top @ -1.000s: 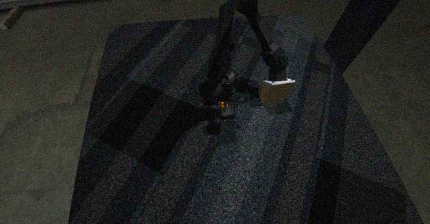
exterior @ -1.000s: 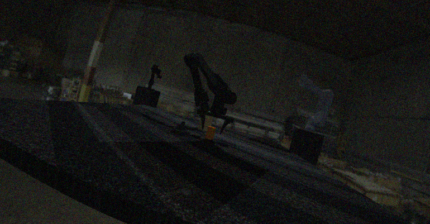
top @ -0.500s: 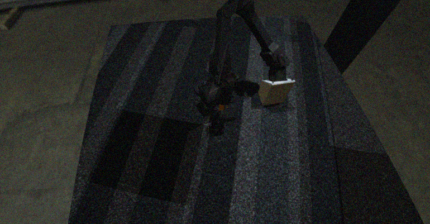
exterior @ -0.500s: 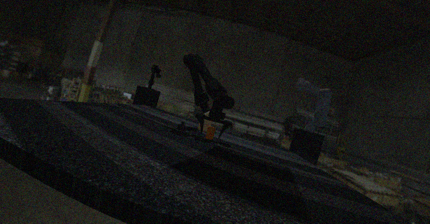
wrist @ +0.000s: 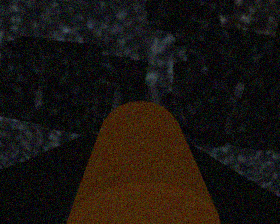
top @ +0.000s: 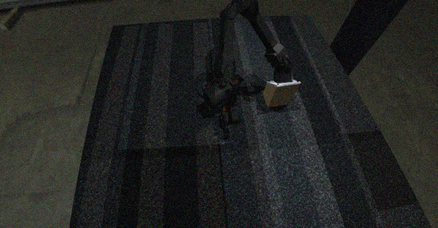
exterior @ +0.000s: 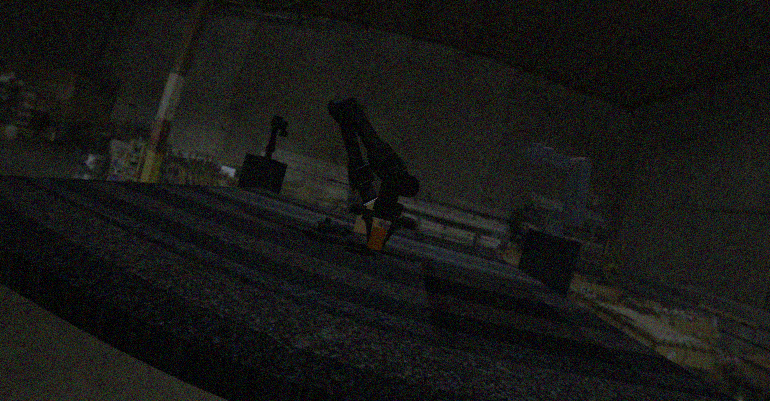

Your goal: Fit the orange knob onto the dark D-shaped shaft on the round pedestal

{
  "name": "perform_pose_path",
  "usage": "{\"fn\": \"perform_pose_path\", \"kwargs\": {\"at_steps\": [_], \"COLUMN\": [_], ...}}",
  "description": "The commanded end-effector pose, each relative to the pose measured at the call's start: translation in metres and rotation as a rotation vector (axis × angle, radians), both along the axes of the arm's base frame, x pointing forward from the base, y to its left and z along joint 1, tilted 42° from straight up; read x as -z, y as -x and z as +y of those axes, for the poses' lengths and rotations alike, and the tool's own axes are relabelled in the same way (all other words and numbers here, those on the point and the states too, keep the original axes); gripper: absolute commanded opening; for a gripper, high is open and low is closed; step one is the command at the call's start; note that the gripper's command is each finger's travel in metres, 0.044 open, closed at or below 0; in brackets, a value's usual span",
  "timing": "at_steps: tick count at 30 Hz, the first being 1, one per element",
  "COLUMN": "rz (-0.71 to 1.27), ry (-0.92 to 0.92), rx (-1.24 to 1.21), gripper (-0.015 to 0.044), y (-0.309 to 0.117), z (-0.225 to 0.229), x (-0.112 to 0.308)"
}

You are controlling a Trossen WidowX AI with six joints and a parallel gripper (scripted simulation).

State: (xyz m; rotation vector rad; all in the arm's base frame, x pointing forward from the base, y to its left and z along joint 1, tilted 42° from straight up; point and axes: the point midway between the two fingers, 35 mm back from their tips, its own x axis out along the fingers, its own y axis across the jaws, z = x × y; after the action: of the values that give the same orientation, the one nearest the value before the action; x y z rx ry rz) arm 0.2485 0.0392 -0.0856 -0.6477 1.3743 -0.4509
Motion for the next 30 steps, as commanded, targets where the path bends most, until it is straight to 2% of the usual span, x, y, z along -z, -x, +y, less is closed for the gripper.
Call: {"fn": "perform_pose_path", "kwargs": {"at_steps": [1, 6, 7, 23, 30], "rz": [0.003, 0.003, 0.003, 0.005, 0.006], "ry": [0.004, -0.001, -0.002, -0.003, -0.003], "rx": [-0.005, -0.006, -0.007, -0.005, -0.005], "gripper": [0.0138, 0.0006, 0.0000, 0.0000, 0.0000], "y": [0.000, -0.001, -0.001, 0.019, 0.019], "z": [-0.001, 0.013, 0.018, 0.094, 0.095], "x": [0.000, -0.010, -0.014, -0.096, -0.101]}}
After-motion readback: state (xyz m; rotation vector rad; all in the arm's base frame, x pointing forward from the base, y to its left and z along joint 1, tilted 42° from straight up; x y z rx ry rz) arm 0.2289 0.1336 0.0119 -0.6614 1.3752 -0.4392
